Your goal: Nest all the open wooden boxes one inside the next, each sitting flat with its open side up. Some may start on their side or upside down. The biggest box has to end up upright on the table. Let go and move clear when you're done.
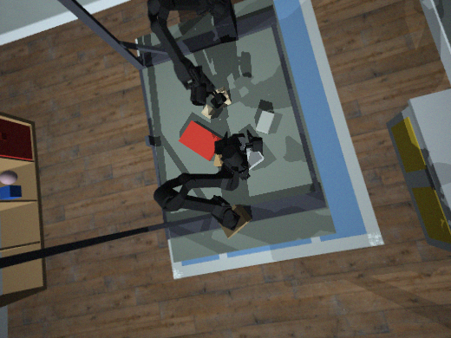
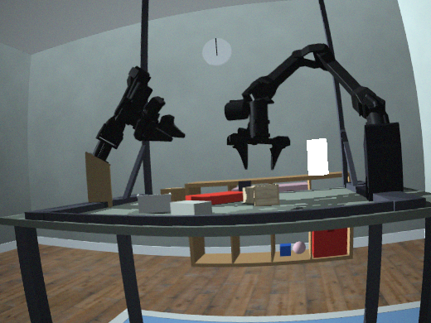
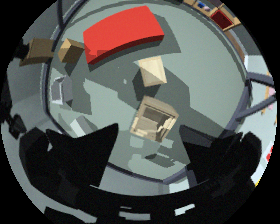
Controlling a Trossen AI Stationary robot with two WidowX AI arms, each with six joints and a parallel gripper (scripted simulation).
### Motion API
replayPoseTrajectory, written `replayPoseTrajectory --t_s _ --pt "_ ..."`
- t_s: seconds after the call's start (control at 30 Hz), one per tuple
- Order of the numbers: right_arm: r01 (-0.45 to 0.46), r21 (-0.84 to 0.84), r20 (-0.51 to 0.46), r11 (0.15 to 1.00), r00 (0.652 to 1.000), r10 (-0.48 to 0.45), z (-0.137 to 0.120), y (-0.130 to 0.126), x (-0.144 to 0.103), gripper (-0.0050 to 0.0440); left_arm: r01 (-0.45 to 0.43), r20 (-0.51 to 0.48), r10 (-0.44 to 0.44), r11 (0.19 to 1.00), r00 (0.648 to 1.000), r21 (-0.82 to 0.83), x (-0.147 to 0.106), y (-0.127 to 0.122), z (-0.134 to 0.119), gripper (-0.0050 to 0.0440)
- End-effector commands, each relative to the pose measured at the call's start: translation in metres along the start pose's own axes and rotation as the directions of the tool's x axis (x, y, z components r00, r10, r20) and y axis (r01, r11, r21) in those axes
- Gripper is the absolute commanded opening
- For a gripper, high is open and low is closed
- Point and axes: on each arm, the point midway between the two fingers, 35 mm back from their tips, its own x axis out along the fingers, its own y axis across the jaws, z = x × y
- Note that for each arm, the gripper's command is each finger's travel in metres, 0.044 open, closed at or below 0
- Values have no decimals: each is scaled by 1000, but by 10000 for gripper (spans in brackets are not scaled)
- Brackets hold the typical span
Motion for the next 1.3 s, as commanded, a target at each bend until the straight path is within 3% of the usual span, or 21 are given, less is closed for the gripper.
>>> replayPoseTrajectory --t_s 0.0,0.27,0.8,0.83,1.27 --pt "19 28 -35 999 999 -18 6 3 10 400 -37 6 37 993 999 109 -4 5 11 400" --pt "60 106 -121 992 992 -47 -4 4 19 400 -63 3 64 970 998 234 -3 6 19 400" --pt "151 179 -285 972 954 -96 -14 24 36 400 -96 -13 122 838 992 537 4 7 36 400" --pt "179 202 -332 963 938 -105 -23 24 34 400 -102 -11 130 825 992 557 3 6 38 400" --pt "289 198 -512 937 845 -152 -37 52 29 400 -101 -18 187 605 982 790 10 6 56 400"
